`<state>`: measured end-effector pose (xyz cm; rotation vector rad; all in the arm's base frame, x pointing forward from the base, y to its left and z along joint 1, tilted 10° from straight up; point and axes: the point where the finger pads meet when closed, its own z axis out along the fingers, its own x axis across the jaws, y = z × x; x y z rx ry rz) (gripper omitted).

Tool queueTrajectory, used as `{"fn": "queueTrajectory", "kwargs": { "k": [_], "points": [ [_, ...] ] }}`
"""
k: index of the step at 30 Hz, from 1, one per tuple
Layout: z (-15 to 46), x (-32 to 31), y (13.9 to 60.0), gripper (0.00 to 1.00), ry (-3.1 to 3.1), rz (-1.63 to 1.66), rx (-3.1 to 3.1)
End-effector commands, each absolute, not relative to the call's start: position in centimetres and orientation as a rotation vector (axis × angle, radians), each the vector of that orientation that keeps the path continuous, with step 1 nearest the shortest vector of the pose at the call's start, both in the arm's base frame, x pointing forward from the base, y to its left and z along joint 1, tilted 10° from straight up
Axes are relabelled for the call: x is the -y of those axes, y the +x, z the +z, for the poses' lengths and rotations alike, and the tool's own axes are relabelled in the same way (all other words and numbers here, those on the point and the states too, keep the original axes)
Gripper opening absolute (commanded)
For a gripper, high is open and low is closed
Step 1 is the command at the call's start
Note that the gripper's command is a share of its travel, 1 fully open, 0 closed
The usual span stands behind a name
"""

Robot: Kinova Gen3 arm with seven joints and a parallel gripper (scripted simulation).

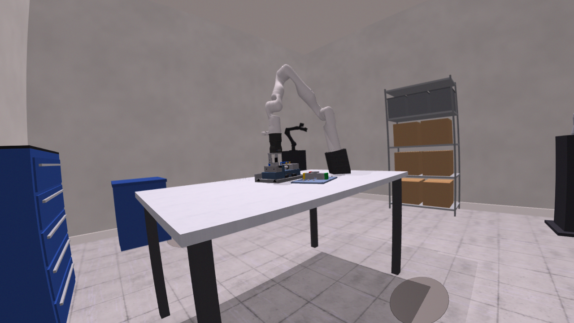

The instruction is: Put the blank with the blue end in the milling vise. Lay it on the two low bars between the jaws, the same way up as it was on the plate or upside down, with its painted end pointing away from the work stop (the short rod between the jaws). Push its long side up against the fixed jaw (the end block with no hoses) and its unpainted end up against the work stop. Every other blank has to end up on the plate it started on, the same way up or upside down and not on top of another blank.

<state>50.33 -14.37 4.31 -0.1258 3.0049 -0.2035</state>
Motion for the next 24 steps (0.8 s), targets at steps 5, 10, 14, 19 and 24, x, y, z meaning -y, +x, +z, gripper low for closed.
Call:
{"fn": "queueTrajectory", "kwargs": {
  "k": [5,10,14,19,24],
  "points": [
    [4.65,14.31,50.37,1.00,-0.124,-0.200,-3.003],
    [4.51,14.35,50.37,1.00,-0.126,-0.204,-3.003],
    [4.58,14.33,50.36,1.00,-0.125,-0.202,-3.003],
    [4.68,14.30,50.36,1.00,-0.124,-0.201,-3.003],
    [4.78,14.28,50.35,1.00,-0.123,-0.199,-3.003]
  ]
}}
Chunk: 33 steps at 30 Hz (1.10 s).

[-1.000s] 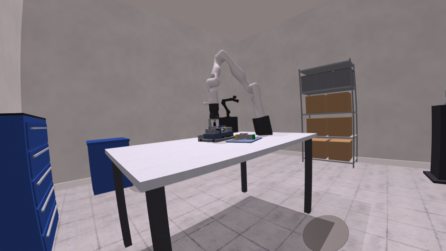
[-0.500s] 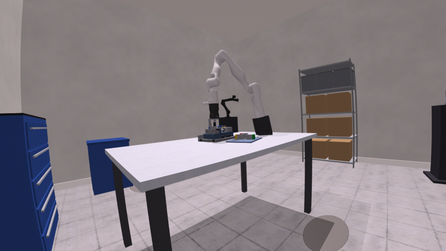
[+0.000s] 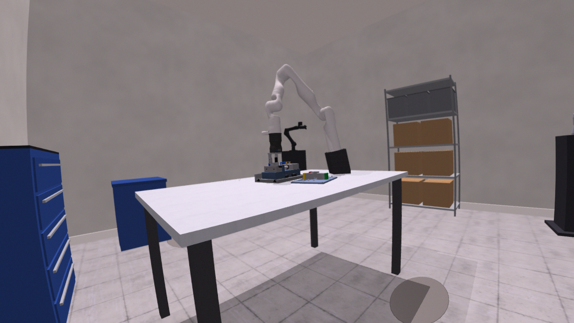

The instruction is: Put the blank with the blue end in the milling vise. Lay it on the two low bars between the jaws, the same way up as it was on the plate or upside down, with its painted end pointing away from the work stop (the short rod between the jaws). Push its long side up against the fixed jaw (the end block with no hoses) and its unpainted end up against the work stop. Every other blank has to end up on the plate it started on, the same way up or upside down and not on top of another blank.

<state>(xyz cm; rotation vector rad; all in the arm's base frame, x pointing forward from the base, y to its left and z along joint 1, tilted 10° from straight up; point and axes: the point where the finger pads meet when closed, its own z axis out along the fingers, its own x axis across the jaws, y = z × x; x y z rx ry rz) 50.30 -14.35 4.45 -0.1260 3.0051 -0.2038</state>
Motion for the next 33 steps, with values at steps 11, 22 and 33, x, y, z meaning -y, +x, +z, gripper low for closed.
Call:
{"fn": "queueTrajectory", "kwargs": {
  "k": [11,22,33],
  "points": [
    [4.74,14.29,50.35,1.00,-0.124,-0.201,-3.003],
    [4.71,14.31,50.34,1.00,-0.126,-0.203,-3.003],
    [4.92,14.25,50.33,1.00,-0.124,-0.199,-3.003]
  ]
}}
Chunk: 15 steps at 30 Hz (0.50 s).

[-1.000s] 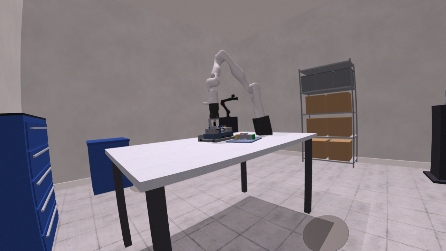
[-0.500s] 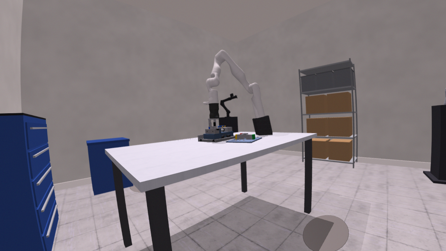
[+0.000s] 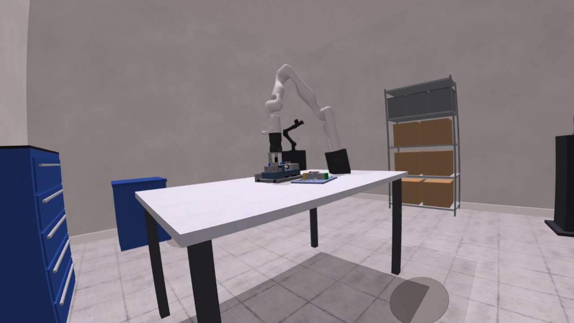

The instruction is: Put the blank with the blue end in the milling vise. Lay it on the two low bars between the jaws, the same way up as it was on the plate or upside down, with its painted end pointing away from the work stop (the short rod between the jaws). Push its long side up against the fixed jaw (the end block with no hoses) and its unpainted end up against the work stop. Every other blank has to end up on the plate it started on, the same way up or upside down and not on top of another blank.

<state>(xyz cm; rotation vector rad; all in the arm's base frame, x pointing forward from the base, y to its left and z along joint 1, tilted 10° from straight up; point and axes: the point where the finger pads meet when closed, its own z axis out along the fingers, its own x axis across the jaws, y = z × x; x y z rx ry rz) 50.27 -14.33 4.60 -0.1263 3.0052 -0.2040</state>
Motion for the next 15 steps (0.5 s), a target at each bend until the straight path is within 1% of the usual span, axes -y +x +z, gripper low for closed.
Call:
{"fn": "queueTrajectory", "kwargs": {
  "k": [1,15],
  "points": [
    [4.9,14.2,50.3,1.00,-0.123,-0.199,-3.003],
    [7.9,13.9,49.9,1.00,-0.124,-0.200,-3.003]
  ]
}}
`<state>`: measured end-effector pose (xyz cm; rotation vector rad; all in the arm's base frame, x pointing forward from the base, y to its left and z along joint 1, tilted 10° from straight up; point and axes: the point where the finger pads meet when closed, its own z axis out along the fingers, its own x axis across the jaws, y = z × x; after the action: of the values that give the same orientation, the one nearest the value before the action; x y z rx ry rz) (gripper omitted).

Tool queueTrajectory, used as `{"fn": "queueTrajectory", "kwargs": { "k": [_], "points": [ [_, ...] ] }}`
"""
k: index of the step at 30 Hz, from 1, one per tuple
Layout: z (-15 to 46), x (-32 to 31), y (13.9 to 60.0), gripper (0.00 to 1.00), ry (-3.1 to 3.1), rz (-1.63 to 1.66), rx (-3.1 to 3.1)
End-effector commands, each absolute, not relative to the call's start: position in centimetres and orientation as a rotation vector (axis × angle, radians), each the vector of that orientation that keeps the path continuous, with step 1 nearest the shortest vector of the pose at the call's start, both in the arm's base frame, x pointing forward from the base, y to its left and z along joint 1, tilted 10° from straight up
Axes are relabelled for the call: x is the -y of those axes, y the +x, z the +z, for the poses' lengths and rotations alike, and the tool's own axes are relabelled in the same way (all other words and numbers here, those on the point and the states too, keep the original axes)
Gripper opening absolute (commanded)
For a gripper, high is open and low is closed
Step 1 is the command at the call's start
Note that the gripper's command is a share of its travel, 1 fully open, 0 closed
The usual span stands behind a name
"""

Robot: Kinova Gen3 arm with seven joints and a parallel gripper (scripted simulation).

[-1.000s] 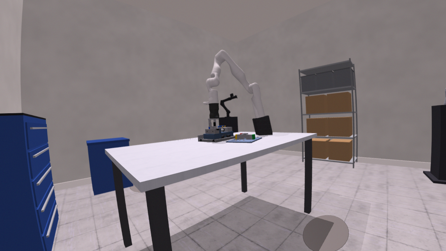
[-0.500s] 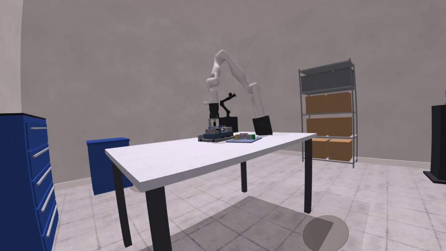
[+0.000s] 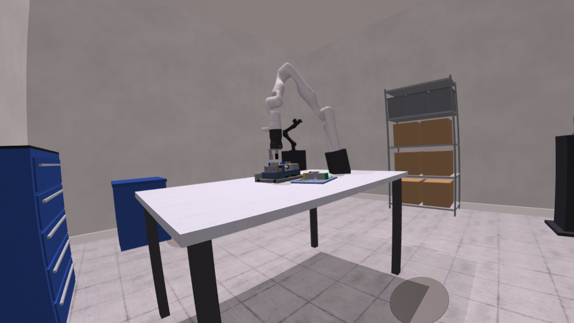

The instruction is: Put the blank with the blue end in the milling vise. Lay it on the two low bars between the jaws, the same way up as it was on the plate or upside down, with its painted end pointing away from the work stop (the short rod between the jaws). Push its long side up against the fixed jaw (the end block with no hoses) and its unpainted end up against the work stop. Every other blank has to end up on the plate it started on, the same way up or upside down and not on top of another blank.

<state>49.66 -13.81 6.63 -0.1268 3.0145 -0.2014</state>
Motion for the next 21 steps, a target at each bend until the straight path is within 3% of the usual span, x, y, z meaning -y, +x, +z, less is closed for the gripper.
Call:
{"fn": "queueTrajectory", "kwargs": {
  "k": [1,21],
  "points": [
    [8.1,13.8,49.9,1.00,-0.124,-0.200,-3.003],
    [13.8,13.0,49.2,1.00,-0.123,-0.199,-3.003]
  ]
}}
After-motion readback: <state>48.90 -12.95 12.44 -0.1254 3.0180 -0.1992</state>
